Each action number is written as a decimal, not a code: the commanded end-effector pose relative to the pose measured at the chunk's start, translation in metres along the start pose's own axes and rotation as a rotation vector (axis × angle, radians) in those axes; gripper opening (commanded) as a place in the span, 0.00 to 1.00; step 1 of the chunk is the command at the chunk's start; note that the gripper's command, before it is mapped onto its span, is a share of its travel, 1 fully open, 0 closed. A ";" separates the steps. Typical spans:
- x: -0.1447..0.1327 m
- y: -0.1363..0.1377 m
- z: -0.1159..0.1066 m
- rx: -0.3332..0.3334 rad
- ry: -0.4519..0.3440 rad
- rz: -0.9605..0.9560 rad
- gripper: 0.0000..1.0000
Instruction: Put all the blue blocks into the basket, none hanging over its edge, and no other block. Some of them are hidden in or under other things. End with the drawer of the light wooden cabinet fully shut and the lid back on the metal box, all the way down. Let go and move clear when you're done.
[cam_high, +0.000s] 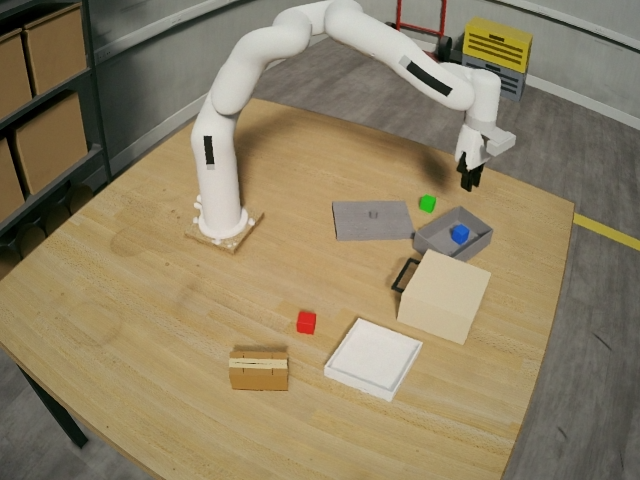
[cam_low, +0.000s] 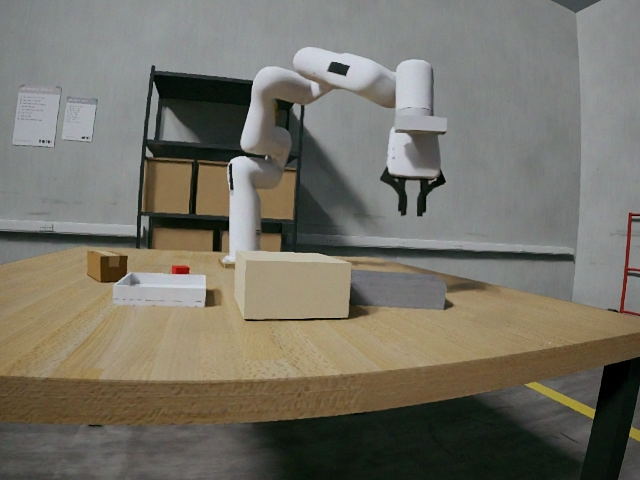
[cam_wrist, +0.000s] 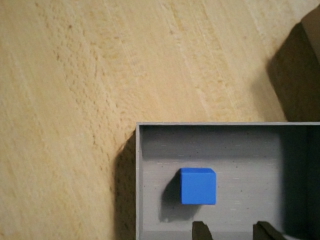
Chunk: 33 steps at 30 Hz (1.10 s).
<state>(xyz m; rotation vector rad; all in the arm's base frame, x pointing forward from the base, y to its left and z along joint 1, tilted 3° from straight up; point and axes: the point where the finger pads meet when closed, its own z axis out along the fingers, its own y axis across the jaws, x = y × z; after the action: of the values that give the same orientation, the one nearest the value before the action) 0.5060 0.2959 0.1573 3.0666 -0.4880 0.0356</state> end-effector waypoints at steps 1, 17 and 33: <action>0.002 -0.002 -0.003 -0.011 -0.007 0.005 0.28; 0.002 -0.002 -0.003 -0.011 -0.007 0.005 0.62; 0.002 -0.002 -0.003 -0.011 -0.007 0.005 0.62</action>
<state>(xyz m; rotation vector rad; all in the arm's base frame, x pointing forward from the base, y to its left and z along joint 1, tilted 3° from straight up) 0.5078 0.2966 0.1575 3.0527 -0.4941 0.0157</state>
